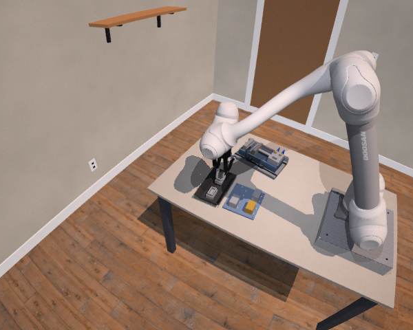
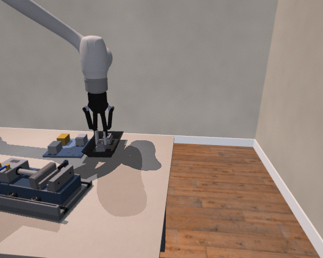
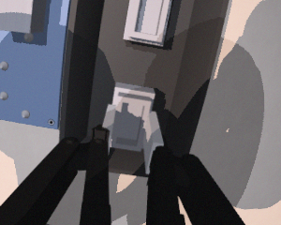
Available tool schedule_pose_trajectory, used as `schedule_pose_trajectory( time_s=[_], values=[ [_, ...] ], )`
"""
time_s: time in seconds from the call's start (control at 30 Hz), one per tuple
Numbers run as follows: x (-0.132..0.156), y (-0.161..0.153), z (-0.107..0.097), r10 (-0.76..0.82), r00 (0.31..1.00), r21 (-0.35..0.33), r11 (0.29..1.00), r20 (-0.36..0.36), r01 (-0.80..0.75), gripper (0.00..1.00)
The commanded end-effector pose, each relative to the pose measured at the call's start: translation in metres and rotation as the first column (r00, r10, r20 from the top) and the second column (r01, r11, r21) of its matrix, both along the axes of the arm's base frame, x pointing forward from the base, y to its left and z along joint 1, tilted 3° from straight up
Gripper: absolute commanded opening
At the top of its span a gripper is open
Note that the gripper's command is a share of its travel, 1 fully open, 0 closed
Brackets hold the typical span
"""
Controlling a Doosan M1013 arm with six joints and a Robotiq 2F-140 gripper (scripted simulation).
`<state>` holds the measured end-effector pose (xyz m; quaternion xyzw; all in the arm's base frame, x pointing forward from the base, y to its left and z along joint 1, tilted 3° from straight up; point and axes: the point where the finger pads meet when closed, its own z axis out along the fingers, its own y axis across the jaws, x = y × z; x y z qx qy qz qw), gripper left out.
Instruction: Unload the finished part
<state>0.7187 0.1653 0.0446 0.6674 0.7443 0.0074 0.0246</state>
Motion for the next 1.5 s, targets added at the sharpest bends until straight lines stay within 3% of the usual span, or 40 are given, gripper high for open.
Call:
schedule_pose_trajectory(
  time_s=[0.0, 1.47],
  values=[
    [0.0, 0.0, 0.0, 0.0, 1.0, 0.0, 1.0, 0.0, 0.0, 0.0],
    [0.001, 0.0, -0.013, 0.0, 1.0, 0.0, 1.0, 0.0, 0.0, 0.0]
  ],
)
